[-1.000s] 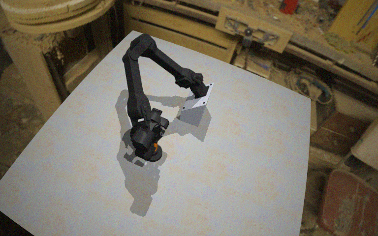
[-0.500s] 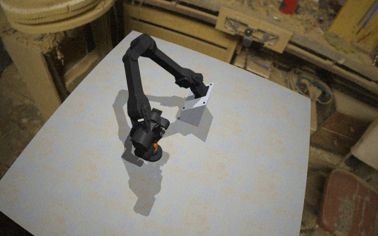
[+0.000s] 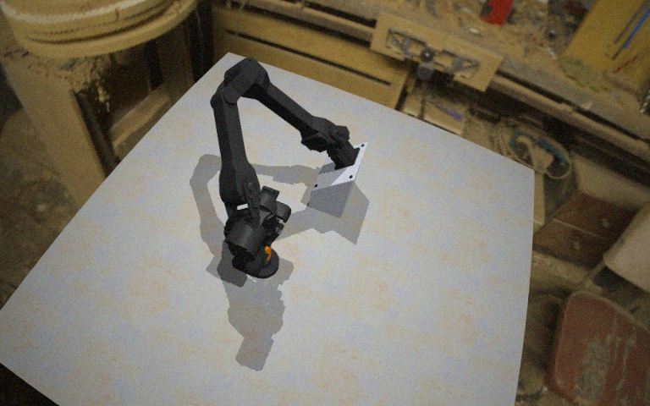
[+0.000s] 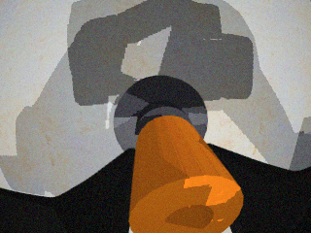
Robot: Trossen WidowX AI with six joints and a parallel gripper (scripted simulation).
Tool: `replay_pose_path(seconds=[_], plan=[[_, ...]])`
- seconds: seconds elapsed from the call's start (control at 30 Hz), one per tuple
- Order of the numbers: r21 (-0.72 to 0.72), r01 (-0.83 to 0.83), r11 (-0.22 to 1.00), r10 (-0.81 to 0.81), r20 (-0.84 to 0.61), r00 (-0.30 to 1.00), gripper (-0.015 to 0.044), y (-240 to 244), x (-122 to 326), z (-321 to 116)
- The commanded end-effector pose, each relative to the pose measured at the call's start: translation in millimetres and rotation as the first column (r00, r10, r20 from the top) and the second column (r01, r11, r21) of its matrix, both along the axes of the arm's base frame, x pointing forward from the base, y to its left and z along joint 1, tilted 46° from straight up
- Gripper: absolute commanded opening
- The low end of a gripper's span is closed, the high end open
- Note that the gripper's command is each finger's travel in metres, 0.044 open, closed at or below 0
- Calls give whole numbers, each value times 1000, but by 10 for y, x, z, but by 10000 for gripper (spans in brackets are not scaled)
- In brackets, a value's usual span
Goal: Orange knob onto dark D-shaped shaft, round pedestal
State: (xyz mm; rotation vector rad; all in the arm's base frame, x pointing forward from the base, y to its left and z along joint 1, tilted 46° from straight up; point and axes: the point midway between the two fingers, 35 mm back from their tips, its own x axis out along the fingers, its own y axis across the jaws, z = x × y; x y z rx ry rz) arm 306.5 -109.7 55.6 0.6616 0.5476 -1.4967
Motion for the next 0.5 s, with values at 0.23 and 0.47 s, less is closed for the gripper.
replay_pose_path(seconds=[0.23,0.47], plan=[[-4,-27,1000,27,-26,999,0,-5,2,-7],[-4,6,1000,-6,9,1000,0,-57,5,-51]])
